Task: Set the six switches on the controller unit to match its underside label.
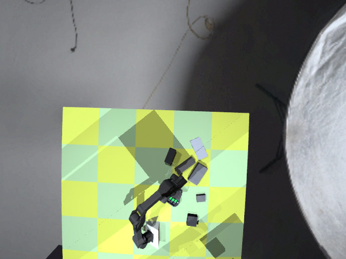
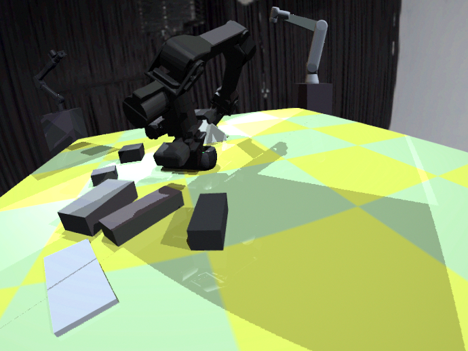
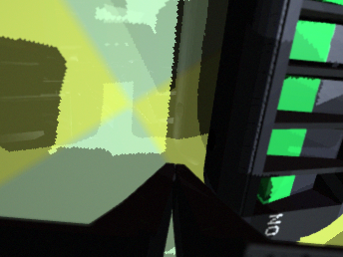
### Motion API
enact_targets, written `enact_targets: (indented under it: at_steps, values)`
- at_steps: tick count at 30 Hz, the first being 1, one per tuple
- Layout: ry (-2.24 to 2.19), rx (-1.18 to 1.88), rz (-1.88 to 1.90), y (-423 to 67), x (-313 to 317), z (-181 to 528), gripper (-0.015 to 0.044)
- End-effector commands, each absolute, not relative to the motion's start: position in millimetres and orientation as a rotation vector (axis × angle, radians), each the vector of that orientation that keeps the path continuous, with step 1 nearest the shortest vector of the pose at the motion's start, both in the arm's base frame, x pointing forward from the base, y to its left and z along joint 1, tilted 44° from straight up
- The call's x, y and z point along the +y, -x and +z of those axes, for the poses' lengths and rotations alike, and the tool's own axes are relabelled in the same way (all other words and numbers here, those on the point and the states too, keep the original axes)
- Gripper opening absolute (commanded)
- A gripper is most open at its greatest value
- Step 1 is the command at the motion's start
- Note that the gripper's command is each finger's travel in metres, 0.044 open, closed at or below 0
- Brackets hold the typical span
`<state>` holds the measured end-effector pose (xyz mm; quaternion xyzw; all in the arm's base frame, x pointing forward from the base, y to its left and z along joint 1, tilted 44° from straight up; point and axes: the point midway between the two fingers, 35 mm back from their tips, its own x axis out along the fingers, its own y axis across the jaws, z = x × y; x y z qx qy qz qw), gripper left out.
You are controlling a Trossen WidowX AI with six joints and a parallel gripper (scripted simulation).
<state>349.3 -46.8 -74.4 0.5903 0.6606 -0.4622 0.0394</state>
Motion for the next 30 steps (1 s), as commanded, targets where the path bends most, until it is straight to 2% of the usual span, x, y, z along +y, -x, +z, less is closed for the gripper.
enact_targets:
  at_steps: [1, 30]
  values:
    - [-1.81, 2.03, -1.421, -348, -42, -80, 0.0]
    - [-1.802, 2.038, -1.419, -342, -32, -86, 0.0]
